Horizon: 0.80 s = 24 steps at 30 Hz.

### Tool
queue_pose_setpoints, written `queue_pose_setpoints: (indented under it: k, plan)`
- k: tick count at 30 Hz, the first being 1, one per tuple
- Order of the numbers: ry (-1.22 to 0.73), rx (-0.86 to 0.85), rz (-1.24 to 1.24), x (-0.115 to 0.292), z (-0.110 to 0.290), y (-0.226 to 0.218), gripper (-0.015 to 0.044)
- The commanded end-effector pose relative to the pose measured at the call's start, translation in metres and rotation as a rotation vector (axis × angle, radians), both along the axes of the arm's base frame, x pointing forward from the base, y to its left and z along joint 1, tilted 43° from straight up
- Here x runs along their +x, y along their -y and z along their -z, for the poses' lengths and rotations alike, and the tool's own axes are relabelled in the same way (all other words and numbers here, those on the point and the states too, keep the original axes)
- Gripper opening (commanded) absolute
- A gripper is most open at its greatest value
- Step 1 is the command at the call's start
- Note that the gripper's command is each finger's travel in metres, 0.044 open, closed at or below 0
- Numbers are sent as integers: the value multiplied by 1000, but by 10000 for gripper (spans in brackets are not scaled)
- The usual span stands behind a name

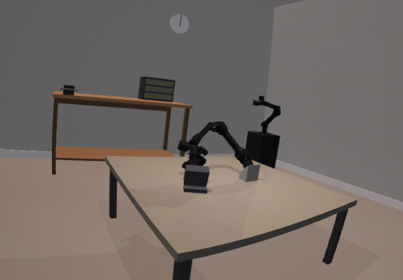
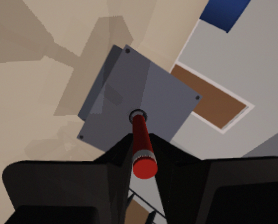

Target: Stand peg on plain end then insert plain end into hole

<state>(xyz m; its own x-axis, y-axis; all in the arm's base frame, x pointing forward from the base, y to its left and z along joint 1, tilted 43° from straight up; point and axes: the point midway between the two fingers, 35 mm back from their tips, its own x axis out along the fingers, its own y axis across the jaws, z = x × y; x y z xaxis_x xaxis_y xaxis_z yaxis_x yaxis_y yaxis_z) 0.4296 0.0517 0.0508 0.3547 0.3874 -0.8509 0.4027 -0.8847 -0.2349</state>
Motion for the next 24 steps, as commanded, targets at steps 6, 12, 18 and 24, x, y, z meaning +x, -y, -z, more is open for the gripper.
queue_pose_setpoints:
  k: [6,12,18,24]
  plan:
    - [2,0,1,0,-2,1,0]
    - [2,0,1,0,-1,0,0]
    - [2,0,1,1,3,-1,0]
    - [2,0,1,2,6,-3,0]
